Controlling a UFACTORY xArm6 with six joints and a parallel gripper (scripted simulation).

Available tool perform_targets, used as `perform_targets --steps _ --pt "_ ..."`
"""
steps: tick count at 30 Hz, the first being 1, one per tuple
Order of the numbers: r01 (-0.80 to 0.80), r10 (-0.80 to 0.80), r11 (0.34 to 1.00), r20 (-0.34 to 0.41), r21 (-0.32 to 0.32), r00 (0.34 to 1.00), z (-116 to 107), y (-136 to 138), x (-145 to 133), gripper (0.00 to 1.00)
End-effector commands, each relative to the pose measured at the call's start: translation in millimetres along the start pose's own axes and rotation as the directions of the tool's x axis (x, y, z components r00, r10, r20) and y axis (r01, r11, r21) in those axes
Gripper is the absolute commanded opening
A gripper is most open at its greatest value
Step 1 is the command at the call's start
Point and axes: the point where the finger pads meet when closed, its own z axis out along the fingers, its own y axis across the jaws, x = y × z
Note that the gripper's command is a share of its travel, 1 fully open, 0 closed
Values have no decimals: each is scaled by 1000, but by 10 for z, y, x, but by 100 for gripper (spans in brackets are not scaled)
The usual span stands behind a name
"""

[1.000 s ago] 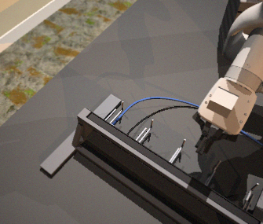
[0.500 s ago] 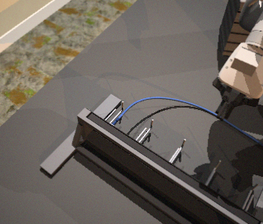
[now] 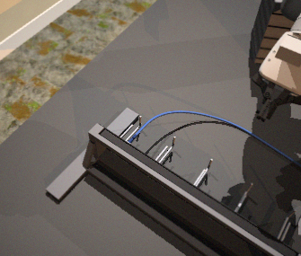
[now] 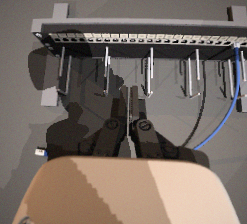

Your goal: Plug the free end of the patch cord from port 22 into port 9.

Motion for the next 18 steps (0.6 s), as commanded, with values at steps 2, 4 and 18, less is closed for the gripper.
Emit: perform_targets --steps 2,4,18 --pt "-1 1 1000 -2 0 1000 -3 71 11 0" --pt "-1 1 1000 -2 0 1000 -3 133 11 0" --pt "-1 1 1000 -2 0 1000 -3 701 10 0"
